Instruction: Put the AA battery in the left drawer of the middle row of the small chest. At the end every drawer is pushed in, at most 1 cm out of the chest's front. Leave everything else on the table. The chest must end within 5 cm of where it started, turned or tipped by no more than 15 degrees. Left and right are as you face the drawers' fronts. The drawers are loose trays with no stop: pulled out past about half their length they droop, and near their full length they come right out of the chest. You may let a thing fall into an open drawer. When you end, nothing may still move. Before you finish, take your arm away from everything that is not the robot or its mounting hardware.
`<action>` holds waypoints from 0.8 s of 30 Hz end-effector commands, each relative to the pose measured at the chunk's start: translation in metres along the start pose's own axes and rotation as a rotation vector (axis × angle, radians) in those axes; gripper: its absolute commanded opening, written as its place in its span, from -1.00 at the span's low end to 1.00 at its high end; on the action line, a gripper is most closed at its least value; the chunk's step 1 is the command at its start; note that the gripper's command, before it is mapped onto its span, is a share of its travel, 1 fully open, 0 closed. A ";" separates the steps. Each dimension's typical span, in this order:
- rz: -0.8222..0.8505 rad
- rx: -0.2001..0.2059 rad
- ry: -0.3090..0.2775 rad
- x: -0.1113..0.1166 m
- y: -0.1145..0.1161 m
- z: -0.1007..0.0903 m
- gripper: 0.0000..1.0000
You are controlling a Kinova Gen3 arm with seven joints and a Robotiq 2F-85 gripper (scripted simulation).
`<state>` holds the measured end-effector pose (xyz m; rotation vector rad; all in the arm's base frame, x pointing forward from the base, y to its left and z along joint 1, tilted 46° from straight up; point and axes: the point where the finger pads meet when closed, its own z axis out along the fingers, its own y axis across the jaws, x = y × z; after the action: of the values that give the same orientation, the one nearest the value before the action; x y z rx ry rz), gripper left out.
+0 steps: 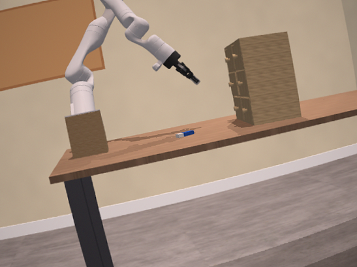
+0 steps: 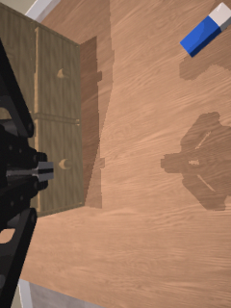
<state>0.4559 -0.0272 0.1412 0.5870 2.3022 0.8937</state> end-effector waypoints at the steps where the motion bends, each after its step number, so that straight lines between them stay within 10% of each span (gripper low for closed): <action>1: 0.006 0.010 -0.001 -0.005 -0.004 -0.004 -1.00; 24: 0.010 0.010 0.060 -0.005 -0.004 -0.014 -1.00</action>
<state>0.4485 -0.0331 0.1469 0.5727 2.3607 0.9235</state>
